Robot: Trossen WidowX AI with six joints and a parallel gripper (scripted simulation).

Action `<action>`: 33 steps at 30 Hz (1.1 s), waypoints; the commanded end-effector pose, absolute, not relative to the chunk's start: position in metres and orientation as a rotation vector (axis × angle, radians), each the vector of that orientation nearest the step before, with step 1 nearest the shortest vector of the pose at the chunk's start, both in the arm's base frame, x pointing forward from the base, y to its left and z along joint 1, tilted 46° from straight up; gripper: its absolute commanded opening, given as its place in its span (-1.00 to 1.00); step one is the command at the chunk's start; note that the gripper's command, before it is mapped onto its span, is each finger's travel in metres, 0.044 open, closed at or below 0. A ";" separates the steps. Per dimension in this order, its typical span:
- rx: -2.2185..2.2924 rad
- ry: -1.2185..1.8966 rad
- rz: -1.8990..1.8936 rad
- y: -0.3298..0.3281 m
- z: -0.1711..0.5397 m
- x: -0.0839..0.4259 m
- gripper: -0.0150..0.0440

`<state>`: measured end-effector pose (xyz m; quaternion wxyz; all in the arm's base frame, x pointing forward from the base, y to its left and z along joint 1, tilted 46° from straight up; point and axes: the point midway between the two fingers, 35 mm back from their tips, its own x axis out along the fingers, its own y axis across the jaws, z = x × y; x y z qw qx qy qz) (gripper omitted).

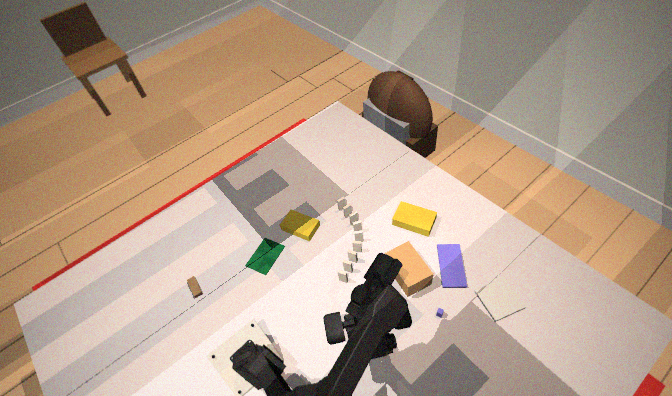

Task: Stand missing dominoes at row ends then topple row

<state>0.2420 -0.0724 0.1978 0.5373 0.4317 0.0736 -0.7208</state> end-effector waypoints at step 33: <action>-0.107 1.192 -1.057 -0.114 0.249 0.208 -0.13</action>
